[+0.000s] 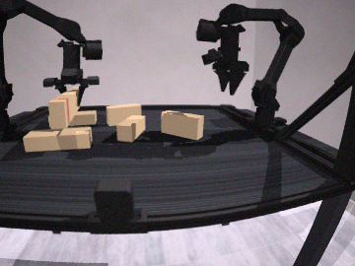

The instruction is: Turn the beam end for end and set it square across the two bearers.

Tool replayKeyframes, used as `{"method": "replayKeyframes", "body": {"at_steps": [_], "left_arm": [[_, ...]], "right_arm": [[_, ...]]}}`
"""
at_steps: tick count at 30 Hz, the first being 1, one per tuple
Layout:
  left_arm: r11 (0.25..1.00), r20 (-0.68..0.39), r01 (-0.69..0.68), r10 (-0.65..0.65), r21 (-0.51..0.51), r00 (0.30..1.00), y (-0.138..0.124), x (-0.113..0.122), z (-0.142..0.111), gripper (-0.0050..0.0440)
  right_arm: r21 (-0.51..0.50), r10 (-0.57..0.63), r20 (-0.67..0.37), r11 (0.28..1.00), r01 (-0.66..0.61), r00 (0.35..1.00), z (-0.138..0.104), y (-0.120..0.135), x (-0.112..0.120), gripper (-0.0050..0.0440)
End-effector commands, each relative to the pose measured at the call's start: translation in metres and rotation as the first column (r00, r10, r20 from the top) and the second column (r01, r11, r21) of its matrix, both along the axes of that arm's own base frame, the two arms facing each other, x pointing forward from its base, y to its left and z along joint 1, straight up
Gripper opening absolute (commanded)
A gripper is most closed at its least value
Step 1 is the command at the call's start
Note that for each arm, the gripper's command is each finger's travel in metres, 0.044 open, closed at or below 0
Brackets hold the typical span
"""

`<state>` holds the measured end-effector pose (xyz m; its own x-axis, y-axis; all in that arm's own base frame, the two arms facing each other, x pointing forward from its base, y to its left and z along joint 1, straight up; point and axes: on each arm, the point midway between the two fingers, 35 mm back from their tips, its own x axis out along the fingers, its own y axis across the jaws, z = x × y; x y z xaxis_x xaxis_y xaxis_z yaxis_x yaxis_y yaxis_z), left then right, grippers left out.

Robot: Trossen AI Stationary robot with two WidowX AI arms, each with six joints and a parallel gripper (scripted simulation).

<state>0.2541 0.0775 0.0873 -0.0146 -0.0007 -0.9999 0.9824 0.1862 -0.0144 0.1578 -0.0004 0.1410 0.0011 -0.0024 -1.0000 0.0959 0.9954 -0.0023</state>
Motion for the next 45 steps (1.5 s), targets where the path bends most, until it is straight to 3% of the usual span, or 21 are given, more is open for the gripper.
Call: {"method": "replayKeyframes", "body": {"at_steps": [1,21,34,36,38,41,45], "left_arm": [[1.000,0.015,0.006,-0.006,0.001,1.000,-0.005,-0.003,0.000,0.0000],[1.000,0.014,0.015,-0.015,0.001,1.000,-0.011,-0.009,-0.018,0.0000],[1.000,0.014,0.015,-0.015,0.001,1.000,-0.011,-0.009,-0.018,0.0312],[1.000,0.014,0.018,-0.018,0.001,1.000,-0.014,-0.012,-0.028,0.0360],[1.000,0.014,0.018,-0.018,0.001,1.000,-0.014,-0.012,-0.028,0.0360],[1.000,0.014,0.018,-0.018,0.001,1.000,-0.014,-0.012,-0.029,0.0432],[1.000,0.014,0.018,-0.018,0.001,1.000,-0.014,-0.012,-0.029,0.0440]], "right_arm": [[0.002,-0.002,-0.001,1.000,0.002,1.000,0.000,0.000,0.000,0.0440],[0.002,-0.002,-0.001,1.000,0.002,1.000,0.000,0.000,0.000,0.0440],[0.002,-0.002,-0.001,1.000,0.002,1.000,0.000,0.000,0.000,0.0440],[0.002,-0.002,-0.001,1.000,0.002,1.000,0.000,0.000,0.000,0.0440],[0.002,-0.002,-0.001,1.000,0.002,1.000,0.000,0.000,0.000,0.0440],[0.002,-0.002,-0.001,1.000,0.002,1.000,0.000,0.000,0.000,0.0440],[0.002,-0.002,-0.001,1.000,0.002,1.000,0.000,0.000,0.000,0.0440]]}}
